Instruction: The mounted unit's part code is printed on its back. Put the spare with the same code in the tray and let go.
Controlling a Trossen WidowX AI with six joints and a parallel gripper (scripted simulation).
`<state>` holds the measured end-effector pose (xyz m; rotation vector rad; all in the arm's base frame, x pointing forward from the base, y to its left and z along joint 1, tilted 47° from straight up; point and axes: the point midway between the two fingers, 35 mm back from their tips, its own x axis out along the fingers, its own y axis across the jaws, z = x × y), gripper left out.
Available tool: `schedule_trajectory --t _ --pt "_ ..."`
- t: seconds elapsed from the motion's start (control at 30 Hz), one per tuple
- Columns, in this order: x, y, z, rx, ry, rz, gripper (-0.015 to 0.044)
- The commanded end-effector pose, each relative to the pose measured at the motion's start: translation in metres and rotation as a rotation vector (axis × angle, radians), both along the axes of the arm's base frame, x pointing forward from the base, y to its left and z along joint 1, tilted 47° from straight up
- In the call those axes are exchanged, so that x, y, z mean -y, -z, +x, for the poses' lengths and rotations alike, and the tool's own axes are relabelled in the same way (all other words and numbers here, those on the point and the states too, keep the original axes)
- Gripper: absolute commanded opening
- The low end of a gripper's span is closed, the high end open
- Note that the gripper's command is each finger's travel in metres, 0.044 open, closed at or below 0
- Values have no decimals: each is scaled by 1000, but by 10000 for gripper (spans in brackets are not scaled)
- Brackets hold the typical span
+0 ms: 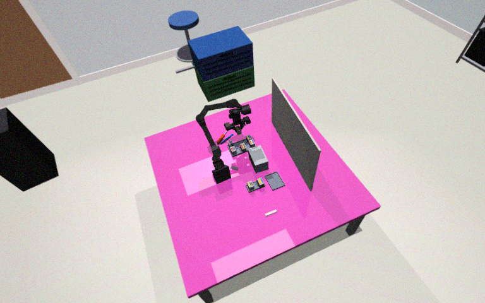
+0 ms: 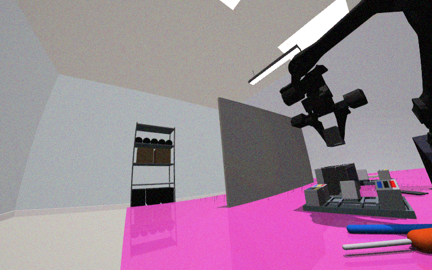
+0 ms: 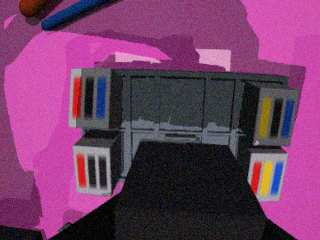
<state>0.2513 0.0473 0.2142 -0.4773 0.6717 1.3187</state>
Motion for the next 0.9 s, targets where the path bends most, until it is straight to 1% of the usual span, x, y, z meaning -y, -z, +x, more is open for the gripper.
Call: schedule_trajectory --t 0.0,0.2,0.3,0.53,0.87 --pt "10 1 9 7 4 -5 0" --pt "33 15 29 7 9 -20 0" --pt "47 25 37 -24 44 -20 0" --pt "79 47 52 -60 86 -24 0" --pt "124 81 71 -60 88 -40 0"
